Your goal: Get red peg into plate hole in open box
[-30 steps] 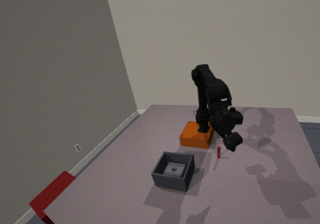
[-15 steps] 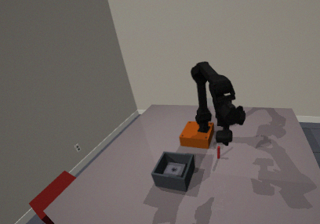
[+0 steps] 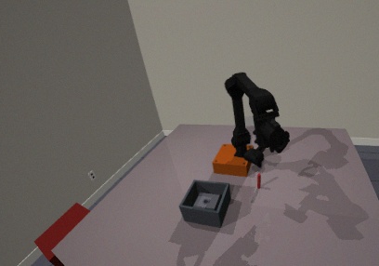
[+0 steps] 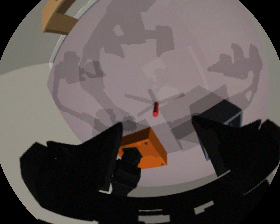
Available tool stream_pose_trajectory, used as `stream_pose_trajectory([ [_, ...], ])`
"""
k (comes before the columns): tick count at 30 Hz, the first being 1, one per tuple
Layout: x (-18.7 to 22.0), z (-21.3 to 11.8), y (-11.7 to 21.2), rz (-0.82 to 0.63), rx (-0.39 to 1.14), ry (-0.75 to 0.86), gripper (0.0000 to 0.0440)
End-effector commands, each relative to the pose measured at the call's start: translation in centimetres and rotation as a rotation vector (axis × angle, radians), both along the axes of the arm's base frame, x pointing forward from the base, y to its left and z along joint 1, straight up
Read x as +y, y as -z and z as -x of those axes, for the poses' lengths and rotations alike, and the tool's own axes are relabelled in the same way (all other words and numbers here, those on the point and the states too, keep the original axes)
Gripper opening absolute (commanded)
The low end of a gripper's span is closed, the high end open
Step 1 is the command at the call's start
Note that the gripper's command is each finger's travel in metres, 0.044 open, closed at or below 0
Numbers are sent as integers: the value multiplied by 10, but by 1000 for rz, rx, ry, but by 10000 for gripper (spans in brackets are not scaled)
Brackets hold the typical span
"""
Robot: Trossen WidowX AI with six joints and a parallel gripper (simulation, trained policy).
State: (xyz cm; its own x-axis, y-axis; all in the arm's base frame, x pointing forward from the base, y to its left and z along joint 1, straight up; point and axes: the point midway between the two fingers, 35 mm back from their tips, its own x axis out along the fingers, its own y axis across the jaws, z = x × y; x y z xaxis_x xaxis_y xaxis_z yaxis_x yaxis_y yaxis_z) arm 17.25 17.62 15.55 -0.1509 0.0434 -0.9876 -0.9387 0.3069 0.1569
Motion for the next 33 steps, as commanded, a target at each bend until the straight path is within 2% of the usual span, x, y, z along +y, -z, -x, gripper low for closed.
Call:
stream_pose_trajectory([
  [1,-4,4,1,25,-6,91,440],
  [33,-38,31,44,268,-24,1180,440],
])
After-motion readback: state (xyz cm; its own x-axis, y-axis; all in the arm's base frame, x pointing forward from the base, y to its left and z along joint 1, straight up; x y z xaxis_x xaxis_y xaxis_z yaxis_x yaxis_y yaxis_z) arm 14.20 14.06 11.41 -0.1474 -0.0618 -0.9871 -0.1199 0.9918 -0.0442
